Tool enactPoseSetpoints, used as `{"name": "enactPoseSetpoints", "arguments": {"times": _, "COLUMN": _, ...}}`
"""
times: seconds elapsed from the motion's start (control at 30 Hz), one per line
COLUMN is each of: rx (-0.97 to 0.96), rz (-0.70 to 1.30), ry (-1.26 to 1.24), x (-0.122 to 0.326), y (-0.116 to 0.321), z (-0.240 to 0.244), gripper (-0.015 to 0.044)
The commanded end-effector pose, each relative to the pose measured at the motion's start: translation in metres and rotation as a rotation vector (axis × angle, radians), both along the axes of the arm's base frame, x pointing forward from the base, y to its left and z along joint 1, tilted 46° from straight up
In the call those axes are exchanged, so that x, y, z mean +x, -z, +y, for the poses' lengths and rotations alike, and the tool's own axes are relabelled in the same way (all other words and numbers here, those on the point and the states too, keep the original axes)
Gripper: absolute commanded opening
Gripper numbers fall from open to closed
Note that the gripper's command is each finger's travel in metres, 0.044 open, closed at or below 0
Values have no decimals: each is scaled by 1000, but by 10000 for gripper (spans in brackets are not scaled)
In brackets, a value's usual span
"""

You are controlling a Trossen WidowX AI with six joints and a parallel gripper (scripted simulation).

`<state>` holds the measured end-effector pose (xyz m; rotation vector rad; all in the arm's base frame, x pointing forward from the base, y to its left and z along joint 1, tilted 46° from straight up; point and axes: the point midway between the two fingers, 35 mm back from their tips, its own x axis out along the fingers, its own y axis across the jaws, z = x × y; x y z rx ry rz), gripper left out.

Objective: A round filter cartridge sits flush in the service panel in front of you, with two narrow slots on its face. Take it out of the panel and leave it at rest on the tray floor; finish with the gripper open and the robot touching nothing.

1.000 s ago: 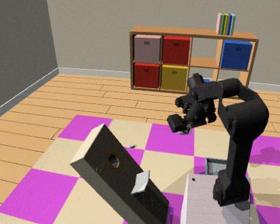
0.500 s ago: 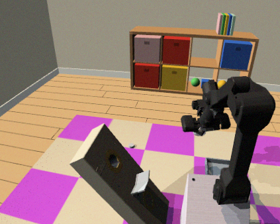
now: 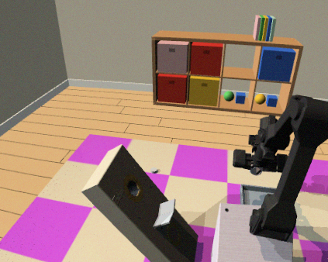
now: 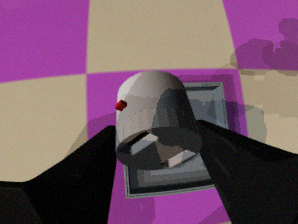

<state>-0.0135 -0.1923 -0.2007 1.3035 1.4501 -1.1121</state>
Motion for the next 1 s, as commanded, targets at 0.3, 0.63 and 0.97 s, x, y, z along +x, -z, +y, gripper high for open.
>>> {"name": "enactPoseSetpoints", "arguments": {"times": 0.3, "rx": 3, "rz": 147, "ry": 145, "x": -45, "y": 22, "z": 40, "gripper": 0}}
{"name": "enactPoseSetpoints", "arguments": {"times": 0.63, "rx": 3, "rz": 148, "ry": 145, "x": -50, "y": 43, "z": 58, "gripper": 0}}
{"name": "enactPoseSetpoints", "arguments": {"times": 0.97, "rx": 4, "rz": 149, "ry": 145, "x": -52, "y": 65, "z": 82, "gripper": 0}}
